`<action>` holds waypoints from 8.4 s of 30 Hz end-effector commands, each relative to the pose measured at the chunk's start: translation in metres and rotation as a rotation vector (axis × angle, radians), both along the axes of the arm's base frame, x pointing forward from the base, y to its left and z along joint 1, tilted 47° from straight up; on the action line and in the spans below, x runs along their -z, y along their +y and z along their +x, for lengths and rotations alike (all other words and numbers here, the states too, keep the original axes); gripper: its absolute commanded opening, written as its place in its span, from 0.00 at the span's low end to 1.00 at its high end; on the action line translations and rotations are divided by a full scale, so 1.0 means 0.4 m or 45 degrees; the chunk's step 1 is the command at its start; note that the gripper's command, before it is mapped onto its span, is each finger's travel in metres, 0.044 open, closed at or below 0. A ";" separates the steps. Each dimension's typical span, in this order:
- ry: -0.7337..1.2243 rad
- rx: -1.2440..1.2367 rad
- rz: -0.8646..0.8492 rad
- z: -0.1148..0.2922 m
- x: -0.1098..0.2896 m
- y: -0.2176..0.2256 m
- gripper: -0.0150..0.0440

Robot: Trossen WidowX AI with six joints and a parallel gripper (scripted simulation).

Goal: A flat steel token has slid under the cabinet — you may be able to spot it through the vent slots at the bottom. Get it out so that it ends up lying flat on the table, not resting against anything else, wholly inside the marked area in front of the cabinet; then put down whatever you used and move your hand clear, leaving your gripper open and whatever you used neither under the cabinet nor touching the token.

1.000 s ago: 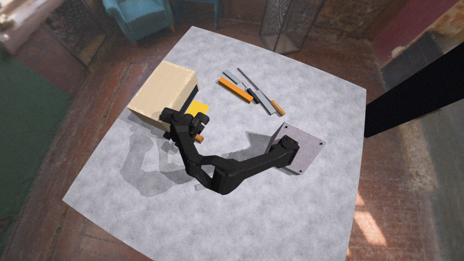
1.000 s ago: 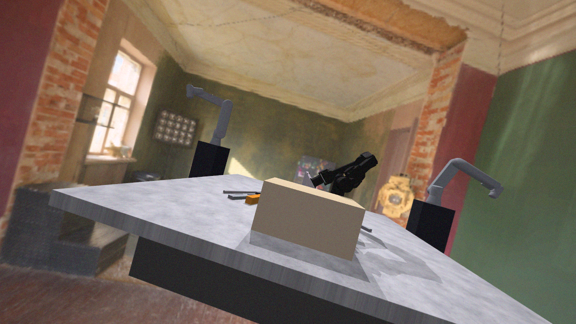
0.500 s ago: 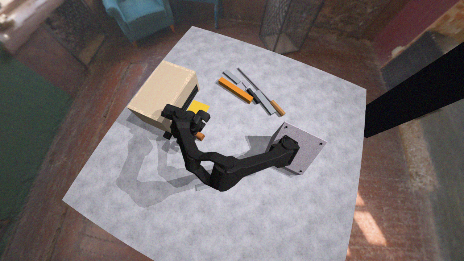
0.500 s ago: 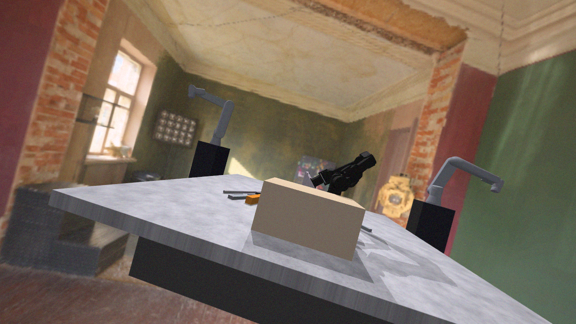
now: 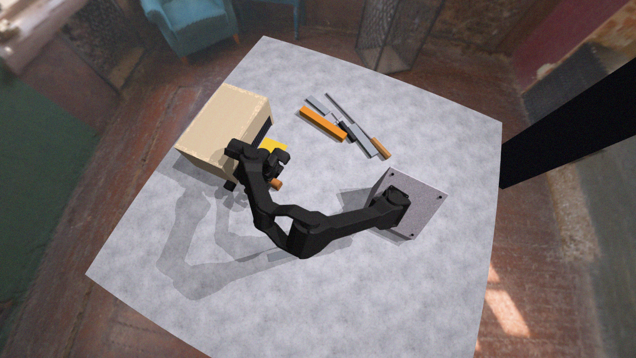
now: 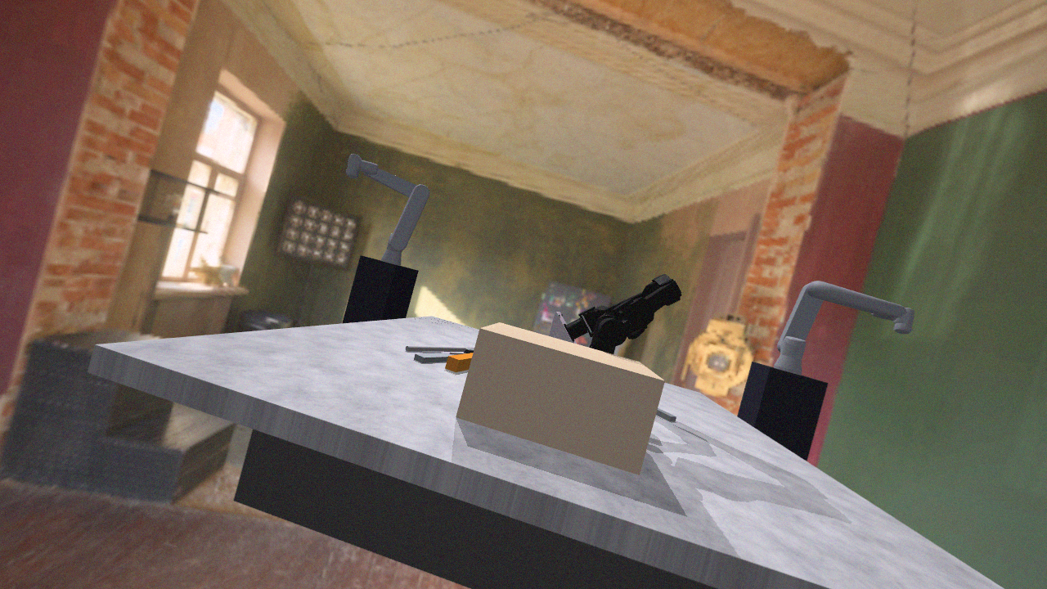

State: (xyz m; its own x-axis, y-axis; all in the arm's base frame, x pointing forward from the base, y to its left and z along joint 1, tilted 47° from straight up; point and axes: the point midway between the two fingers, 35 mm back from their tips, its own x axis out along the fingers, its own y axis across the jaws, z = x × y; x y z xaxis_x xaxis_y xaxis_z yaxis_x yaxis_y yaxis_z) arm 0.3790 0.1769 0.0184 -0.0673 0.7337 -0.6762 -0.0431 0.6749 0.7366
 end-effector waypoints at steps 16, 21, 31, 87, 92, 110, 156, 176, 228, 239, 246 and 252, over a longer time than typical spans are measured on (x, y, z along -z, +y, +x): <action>0.010 0.007 -0.010 0.000 0.042 -0.036 0.25; 0.010 0.007 -0.010 0.000 0.050 -0.043 0.25; 0.010 0.007 -0.011 0.000 0.065 -0.057 0.25; 0.012 0.007 -0.011 -0.053 0.080 -0.074 0.25; 0.012 0.007 -0.011 -0.064 0.079 -0.075 0.25; 0.013 0.007 -0.011 -0.107 0.078 -0.077 0.25; 0.017 0.007 -0.011 -0.225 0.075 -0.084 0.25; 0.019 0.007 -0.012 -0.278 0.072 -0.086 0.25; 0.024 0.007 -0.012 -0.426 0.064 -0.091 0.25; 0.025 0.018 -0.011 -0.417 0.054 -0.087 0.25; 0.057 0.044 -0.014 -0.419 0.041 -0.078 0.25; 0.079 0.063 -0.016 -0.421 0.028 -0.069 0.25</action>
State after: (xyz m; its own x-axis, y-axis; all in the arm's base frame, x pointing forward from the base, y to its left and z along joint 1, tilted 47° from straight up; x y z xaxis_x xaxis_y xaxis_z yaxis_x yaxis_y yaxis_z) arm 0.2110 0.1470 0.0029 -0.0732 0.7293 -0.6803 0.0255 0.6832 0.7297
